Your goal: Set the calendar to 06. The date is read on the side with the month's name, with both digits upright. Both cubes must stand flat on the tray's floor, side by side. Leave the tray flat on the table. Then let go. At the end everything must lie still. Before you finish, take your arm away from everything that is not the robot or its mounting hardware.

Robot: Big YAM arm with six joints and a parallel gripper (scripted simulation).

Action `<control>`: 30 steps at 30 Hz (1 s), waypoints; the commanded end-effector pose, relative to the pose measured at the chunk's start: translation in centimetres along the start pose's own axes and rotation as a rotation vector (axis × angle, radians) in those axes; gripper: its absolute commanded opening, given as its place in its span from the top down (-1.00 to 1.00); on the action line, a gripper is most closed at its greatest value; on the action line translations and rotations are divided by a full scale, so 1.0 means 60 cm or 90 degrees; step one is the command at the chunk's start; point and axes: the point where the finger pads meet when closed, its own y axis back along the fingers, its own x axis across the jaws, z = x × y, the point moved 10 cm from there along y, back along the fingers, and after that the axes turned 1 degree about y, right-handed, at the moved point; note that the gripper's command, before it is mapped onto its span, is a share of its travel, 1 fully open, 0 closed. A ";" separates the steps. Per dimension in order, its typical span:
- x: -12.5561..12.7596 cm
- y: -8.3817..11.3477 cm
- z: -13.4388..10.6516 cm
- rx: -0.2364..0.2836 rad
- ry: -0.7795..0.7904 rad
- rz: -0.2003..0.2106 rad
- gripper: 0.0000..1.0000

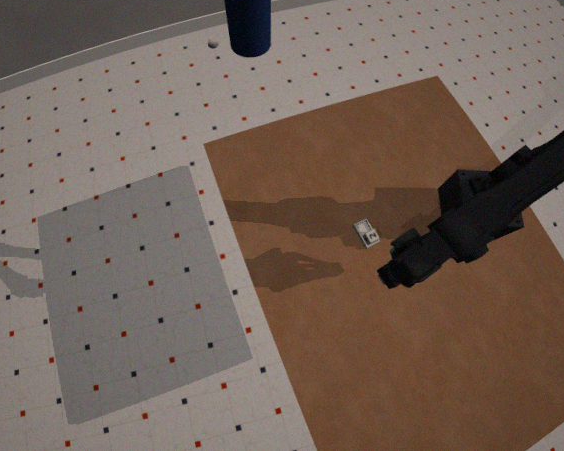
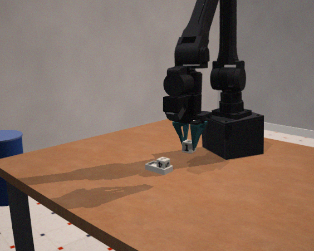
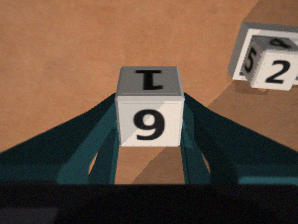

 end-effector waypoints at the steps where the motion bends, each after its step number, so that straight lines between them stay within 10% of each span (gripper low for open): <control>1: -0.002 -0.020 0.001 0.002 -0.008 -0.002 0.48; 15: -0.005 -0.121 -0.003 0.004 -0.002 -0.002 0.48; 30: -0.005 -0.136 -0.003 0.003 -0.002 -0.001 0.48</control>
